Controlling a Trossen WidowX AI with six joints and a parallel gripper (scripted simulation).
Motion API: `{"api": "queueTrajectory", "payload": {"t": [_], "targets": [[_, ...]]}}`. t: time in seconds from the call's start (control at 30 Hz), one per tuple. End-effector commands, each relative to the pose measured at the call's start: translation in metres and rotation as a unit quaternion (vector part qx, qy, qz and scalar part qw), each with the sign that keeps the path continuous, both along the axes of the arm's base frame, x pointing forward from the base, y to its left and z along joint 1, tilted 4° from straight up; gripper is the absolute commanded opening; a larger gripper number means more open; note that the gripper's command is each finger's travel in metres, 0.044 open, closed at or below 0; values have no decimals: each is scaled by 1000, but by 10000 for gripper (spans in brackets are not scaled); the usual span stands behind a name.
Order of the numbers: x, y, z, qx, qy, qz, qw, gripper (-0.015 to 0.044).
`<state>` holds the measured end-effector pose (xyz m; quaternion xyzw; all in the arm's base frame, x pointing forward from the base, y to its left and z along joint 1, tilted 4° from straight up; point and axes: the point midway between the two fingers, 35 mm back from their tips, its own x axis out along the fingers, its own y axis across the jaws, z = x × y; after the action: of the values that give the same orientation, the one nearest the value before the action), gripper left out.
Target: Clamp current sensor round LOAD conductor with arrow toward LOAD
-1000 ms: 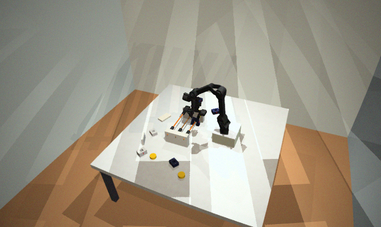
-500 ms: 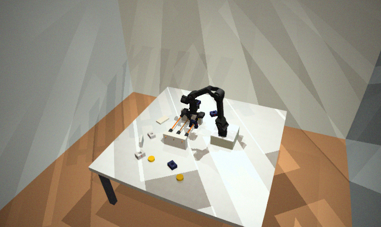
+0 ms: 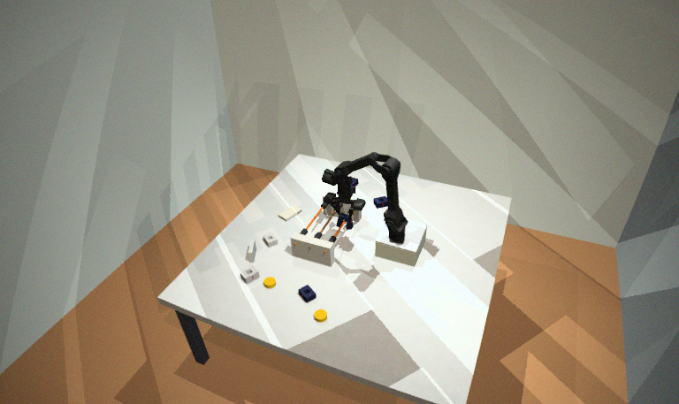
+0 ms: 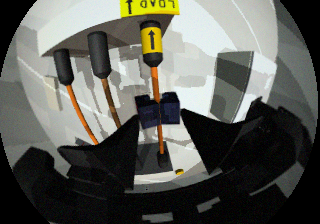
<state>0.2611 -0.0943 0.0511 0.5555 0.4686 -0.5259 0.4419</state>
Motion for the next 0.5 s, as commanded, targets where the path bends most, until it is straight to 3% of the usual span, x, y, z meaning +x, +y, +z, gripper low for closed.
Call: {"api": "queueTrajectory", "payload": {"t": [0.0, 0.13, 0.37, 0.47], "targets": [[0, 0, 0, 0, 0, 0, 1000, 341], [0, 0, 0, 0, 0, 0, 1000, 440], [0, 0, 0, 0, 0, 0, 1000, 440], [1, 3, -26, 0, -1, -1, 1000, 440]]}}
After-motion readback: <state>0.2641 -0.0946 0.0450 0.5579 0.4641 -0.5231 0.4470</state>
